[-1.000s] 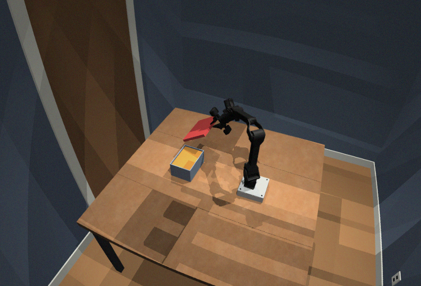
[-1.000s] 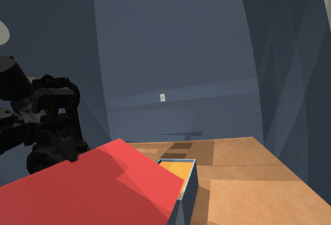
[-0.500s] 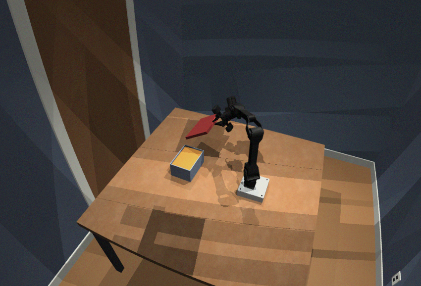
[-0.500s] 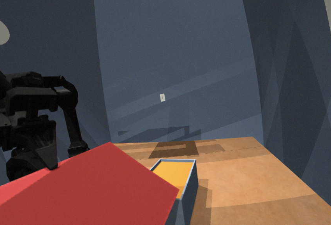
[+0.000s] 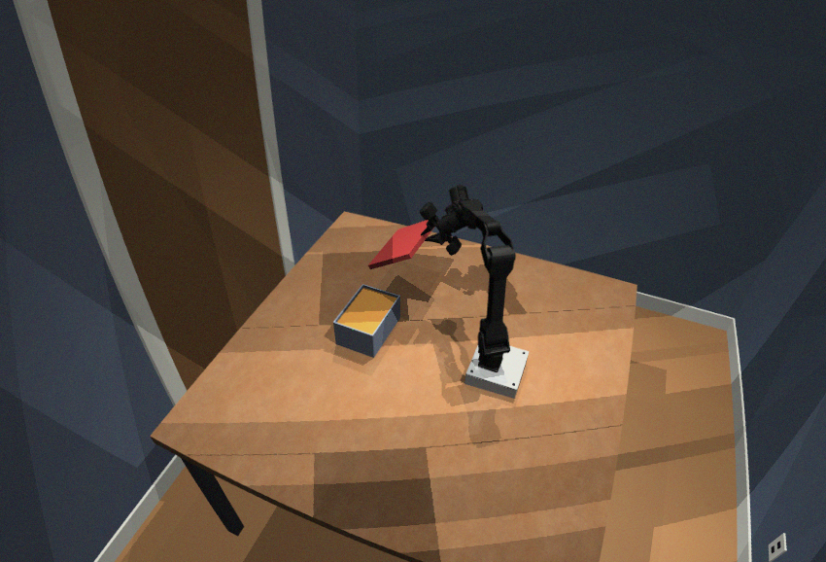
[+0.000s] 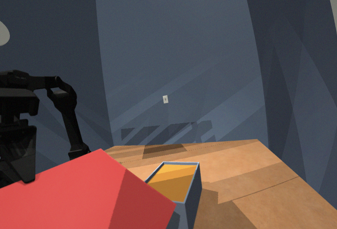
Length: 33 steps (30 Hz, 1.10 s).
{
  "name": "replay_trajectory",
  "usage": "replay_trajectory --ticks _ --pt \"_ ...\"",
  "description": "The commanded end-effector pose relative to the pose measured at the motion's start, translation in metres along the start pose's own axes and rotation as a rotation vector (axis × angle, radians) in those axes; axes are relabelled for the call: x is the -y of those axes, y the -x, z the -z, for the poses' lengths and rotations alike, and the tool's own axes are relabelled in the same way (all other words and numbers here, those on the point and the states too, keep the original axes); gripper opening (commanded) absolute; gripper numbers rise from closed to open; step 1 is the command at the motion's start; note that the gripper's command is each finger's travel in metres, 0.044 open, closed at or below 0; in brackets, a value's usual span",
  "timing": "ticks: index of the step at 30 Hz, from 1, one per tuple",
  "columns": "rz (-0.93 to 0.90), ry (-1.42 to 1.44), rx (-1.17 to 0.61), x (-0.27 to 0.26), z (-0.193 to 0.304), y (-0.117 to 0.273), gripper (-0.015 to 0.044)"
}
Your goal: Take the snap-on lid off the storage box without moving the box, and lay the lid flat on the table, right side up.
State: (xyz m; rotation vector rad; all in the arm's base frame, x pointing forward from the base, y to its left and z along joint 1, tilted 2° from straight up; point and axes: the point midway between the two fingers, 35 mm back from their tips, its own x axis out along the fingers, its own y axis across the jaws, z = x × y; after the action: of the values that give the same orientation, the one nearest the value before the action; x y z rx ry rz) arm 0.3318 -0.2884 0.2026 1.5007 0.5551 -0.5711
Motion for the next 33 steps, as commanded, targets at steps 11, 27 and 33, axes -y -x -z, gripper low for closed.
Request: replay_trajectory --ticks 11,27,33 --pt "-0.013 0.013 -0.002 0.006 0.001 -0.005 0.0000" --pt "-0.013 0.013 -0.002 0.017 0.001 -0.015 0.0000" --pt "-0.013 0.013 -0.002 0.020 0.001 -0.018 0.0000"
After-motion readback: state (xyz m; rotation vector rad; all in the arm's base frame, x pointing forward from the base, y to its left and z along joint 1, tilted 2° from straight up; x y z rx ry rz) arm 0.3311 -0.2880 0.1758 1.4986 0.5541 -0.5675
